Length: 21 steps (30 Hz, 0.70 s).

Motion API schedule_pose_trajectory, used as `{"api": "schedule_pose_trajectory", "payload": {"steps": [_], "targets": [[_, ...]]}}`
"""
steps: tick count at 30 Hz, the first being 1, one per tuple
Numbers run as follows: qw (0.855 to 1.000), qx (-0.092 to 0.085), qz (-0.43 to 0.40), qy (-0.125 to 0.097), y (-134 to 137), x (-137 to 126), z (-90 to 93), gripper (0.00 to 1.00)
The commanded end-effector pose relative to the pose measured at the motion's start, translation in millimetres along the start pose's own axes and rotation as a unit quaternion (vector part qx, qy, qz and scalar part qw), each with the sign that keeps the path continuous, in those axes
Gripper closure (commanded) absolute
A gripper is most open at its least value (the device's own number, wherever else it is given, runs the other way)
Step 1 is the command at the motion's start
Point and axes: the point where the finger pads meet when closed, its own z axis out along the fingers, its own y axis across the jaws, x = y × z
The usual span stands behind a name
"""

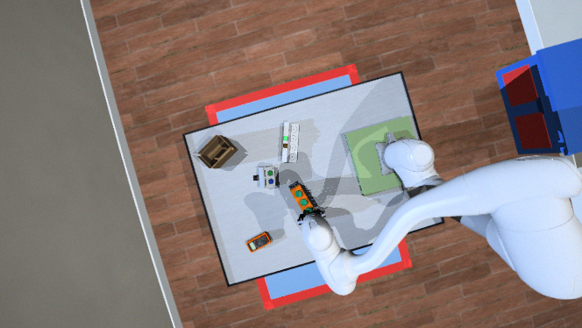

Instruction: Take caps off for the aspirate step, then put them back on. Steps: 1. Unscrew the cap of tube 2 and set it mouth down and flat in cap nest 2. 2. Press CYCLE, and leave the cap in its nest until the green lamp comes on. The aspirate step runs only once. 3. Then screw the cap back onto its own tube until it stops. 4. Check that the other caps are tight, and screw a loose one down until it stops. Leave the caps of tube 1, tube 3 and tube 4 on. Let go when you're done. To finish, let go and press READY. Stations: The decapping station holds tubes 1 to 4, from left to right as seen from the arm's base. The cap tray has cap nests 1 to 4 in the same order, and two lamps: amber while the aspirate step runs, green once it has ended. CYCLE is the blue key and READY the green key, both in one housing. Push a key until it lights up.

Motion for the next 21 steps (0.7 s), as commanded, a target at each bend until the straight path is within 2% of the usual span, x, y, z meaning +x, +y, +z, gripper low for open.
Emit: {"api": "schedule_pose_trajectory", "payload": {"steps": [1,2,8,9,21], "targets": [[0.994,-0.004,0.112,-0.007,1.8,0.9,-1.6,0.7],[0.991,-0.004,0.136,-0.007,1.8,0.9,-1.6,0.7],[0.991,-0.003,0.136,-0.006,0.9,0.4,-1.0,0.7],[0.991,-0.003,0.136,-0.007,1.6,0.9,-3.5,0.59],[0.991,-0.003,0.136,-0.006,0.9,0.4,-1.9,0.59]]}}
